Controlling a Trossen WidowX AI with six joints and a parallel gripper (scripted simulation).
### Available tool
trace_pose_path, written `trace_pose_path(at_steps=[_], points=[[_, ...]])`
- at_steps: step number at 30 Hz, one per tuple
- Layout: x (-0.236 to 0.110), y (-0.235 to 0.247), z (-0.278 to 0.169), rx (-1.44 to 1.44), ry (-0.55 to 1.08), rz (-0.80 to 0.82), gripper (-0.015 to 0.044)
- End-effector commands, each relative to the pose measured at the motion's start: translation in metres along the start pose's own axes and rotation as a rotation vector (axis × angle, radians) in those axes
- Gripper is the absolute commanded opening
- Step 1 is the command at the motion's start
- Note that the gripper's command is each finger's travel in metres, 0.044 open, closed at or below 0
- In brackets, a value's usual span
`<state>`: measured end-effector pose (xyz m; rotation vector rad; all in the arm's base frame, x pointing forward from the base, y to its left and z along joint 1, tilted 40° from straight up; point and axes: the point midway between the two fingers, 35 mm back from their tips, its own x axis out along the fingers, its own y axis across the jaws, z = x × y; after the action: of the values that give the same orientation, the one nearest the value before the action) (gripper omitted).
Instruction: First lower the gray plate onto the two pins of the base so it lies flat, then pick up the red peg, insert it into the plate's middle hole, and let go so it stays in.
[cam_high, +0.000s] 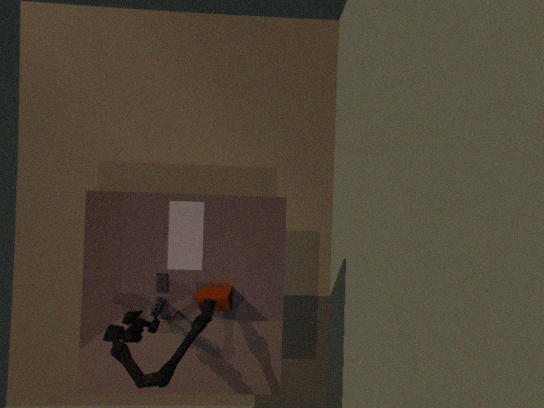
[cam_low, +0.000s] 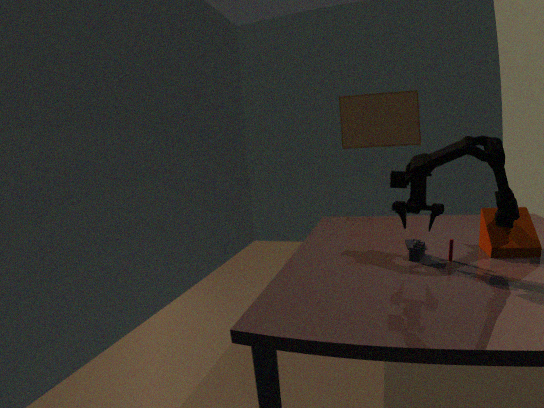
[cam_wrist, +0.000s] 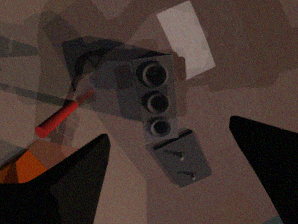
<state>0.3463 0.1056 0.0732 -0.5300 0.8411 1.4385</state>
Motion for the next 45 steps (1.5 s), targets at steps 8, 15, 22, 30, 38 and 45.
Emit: trace_pose_path(at_steps=[8, 15, 22, 30, 38, 45], points=[[0.04, 0.005, 0.002, 0.01, 0.0, 0.024, 0.044], [0.051, 0.004, 0.002, 0.01, 0.0, 0.024, 0.044], [0.062, 0.004, 0.002, 0.01, 0.0, 0.024, 0.044], [0.075, 0.004, 0.002, 0.01, -0.001, 0.024, 0.044], [0.088, 0.005, 0.002, 0.01, -0.002, 0.025, 0.044], [0.099, 0.006, 0.002, 0.01, -0.003, 0.025, 0.044]])
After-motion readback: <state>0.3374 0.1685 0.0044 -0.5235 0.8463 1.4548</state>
